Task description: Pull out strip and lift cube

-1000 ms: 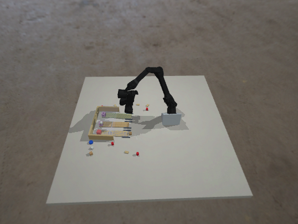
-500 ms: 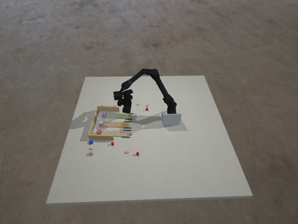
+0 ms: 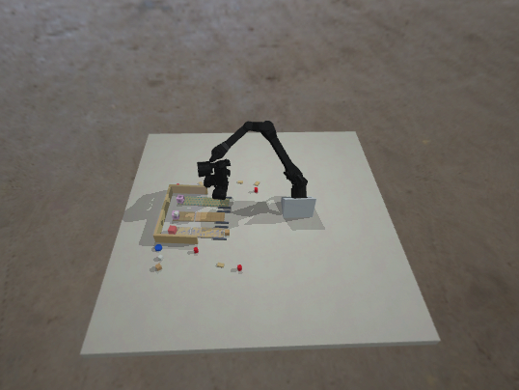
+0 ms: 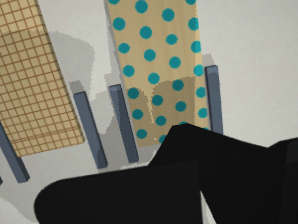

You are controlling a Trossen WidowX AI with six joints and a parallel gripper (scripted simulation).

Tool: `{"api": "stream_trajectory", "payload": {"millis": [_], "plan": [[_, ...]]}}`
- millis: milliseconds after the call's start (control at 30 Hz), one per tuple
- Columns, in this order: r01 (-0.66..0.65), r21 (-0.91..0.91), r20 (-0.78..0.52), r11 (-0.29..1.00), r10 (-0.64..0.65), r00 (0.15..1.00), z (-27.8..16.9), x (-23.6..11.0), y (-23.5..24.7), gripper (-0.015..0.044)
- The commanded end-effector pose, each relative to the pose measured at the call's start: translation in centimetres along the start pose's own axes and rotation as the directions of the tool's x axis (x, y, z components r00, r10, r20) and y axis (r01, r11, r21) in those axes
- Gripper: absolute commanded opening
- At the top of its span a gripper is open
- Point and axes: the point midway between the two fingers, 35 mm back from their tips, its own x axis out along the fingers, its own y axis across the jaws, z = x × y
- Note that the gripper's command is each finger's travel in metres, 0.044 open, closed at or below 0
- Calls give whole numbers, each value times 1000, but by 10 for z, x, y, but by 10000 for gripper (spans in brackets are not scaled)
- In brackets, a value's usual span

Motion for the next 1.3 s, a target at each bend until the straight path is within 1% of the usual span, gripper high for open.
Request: {"api": "stream_trajectory", "payload": {"millis": [0, 733, 1267], "plan": [[2, -10, -5, 1000, -2, 1000, -2, 9, 1, 0], [5, -9, -4, 1000, -5, 1000, -1, 45, 0, 0], [5, -9, -4, 1000, -6, 1000, -1, 46, 0, 0]]}}
